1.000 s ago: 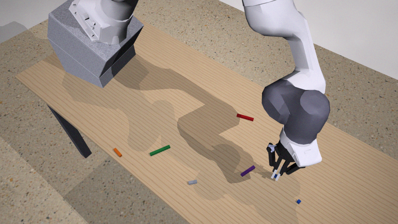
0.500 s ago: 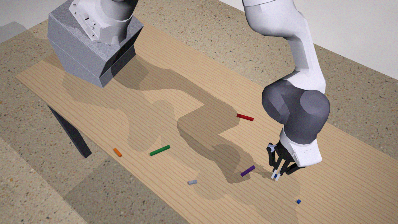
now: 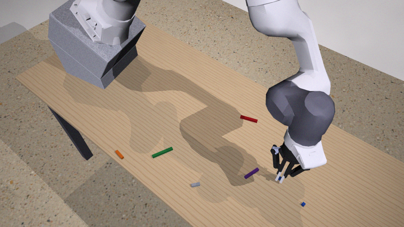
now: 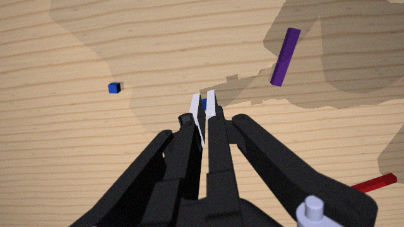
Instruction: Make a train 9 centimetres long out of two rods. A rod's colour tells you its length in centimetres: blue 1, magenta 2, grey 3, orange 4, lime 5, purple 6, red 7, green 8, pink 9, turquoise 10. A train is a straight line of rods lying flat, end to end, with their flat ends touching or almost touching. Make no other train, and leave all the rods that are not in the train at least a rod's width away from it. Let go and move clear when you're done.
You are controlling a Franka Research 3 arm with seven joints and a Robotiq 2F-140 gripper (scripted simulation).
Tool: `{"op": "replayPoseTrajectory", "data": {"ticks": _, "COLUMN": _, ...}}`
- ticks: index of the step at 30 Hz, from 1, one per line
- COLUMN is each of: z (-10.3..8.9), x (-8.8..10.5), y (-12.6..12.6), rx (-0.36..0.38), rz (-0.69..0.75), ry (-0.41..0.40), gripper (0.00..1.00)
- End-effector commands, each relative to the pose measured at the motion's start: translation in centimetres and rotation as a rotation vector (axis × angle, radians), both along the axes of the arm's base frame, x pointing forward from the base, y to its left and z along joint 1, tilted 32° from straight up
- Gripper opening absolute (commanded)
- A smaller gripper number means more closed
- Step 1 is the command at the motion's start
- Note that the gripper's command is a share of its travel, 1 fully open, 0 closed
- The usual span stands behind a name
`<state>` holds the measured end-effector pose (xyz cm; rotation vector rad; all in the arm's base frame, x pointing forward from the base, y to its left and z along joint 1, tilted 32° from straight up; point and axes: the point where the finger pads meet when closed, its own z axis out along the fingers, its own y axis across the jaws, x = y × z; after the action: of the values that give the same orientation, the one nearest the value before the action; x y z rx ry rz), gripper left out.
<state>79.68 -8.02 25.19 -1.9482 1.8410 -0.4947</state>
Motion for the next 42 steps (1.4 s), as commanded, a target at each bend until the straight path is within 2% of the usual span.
{"op": "replayPoseTrajectory", "data": {"ticks": 1, "z": 0.11, "x": 0.05, "y": -0.09, "rx": -0.001, "rz": 0.002, "ry": -0.003, "gripper": 0.12}}
{"op": "replayPoseTrajectory", "data": {"ticks": 29, "z": 0.1, "x": 0.07, "y": -0.09, "rx": -0.001, "rz": 0.002, "ry": -0.003, "gripper": 0.12}}
{"op": "replayPoseTrajectory", "data": {"ticks": 42, "z": -0.53, "x": 0.46, "y": -0.05, "rx": -0.001, "rz": 0.002, "ry": -0.003, "gripper": 0.12}}
